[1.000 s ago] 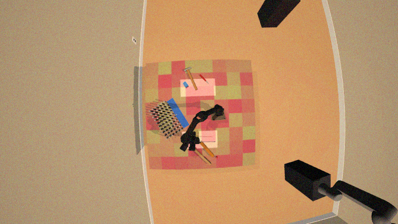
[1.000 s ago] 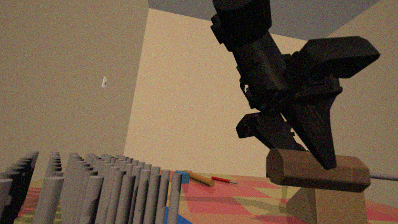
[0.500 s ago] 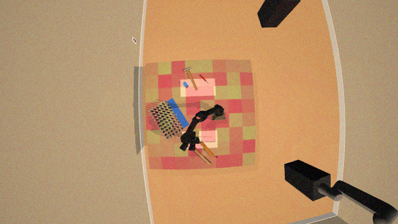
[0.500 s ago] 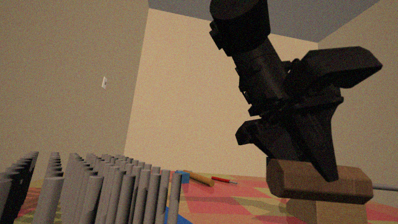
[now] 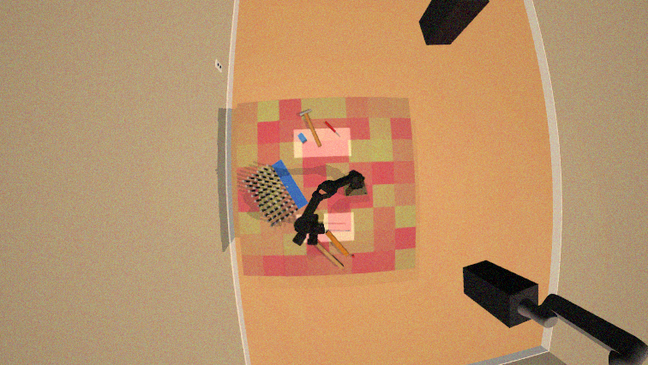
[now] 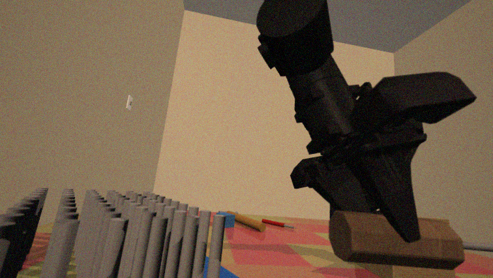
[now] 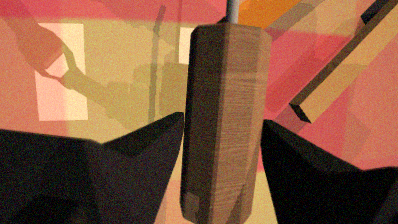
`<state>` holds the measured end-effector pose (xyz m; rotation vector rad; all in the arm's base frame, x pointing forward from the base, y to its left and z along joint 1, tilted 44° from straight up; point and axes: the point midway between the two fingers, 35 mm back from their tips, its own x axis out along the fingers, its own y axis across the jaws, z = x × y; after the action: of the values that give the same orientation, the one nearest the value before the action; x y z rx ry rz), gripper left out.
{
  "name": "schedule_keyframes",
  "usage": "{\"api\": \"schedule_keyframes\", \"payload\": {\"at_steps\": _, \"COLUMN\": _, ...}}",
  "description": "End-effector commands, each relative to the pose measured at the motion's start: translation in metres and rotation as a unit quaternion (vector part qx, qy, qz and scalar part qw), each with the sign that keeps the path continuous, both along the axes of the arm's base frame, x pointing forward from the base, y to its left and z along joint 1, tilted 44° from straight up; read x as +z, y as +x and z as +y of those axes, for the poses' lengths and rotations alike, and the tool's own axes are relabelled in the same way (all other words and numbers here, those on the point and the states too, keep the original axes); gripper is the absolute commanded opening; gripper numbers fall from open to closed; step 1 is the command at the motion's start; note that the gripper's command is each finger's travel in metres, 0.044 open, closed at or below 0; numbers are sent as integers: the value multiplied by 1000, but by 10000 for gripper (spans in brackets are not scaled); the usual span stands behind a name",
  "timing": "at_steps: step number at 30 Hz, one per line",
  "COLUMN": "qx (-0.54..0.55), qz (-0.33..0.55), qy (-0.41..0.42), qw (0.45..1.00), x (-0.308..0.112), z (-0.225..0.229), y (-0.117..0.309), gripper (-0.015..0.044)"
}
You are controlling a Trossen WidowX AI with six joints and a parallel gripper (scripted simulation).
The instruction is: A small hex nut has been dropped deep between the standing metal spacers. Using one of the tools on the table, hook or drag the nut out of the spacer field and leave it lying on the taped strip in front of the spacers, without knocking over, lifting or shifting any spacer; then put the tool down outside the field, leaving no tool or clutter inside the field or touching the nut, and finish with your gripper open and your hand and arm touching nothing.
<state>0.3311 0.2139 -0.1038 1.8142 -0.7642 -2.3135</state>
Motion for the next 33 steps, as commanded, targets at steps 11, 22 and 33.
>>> {"api": "schedule_keyframes", "payload": {"at_steps": 11, "qx": 3, "qz": 1, "qy": -1, "qw": 1000, "x": -9, "z": -8, "y": 0, "gripper": 0}}
{"api": "schedule_keyframes", "payload": {"at_steps": 22, "qx": 3, "qz": 1, "qy": -1, "qw": 1000, "x": -15, "z": -14, "y": -1, "gripper": 0}}
{"api": "schedule_keyframes", "payload": {"at_steps": 33, "qx": 3, "qz": 1, "qy": -1, "qw": 1000, "x": -22, "z": -19, "y": -1, "gripper": 0}}
